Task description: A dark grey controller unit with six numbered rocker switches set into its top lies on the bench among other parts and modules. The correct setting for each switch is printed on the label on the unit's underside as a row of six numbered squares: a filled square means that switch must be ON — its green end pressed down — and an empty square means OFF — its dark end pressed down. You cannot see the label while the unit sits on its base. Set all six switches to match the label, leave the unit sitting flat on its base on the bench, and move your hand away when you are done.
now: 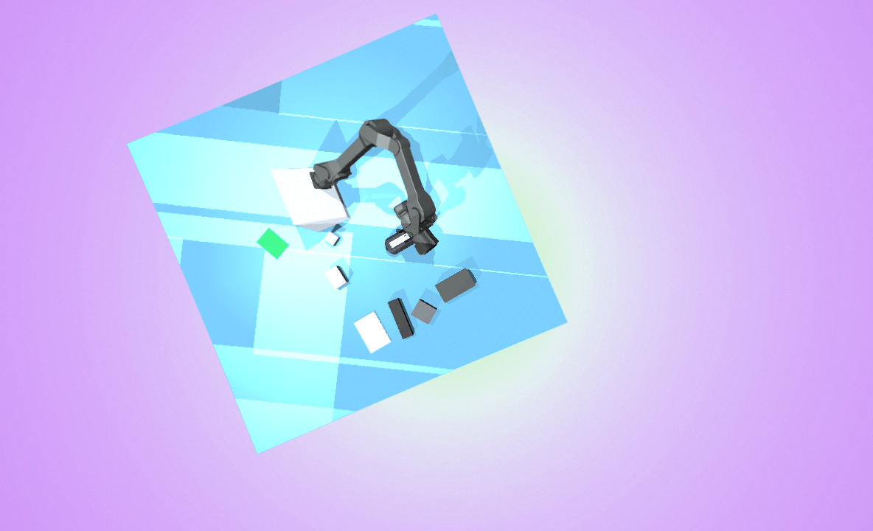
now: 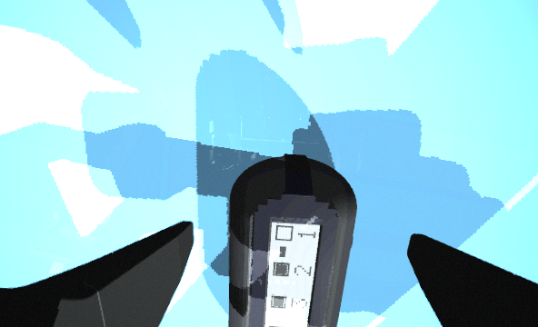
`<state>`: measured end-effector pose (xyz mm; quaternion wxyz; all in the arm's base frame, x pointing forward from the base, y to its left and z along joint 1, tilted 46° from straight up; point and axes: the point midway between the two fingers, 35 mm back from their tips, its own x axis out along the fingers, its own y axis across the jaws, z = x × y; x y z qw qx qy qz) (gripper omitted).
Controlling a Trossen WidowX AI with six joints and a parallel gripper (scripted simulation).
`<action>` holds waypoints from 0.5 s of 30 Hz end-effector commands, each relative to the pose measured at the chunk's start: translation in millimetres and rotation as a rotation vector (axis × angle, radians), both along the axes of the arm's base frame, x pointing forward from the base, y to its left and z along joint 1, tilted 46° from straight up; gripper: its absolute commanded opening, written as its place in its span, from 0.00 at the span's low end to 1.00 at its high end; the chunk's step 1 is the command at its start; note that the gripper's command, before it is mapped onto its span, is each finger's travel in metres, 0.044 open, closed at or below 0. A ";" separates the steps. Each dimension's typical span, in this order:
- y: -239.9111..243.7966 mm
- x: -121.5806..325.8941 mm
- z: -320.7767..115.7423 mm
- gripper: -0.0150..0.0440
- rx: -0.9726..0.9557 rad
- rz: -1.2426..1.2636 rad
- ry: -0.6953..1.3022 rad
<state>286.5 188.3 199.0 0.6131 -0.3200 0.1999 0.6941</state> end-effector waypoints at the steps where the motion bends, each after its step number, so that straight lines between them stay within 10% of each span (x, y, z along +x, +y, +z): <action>1: 4.0 -0.1 -5.8 1.00 -0.007 -0.003 0.002; 15: 20.4 -1.6 -20.9 1.00 -0.006 -0.004 0.001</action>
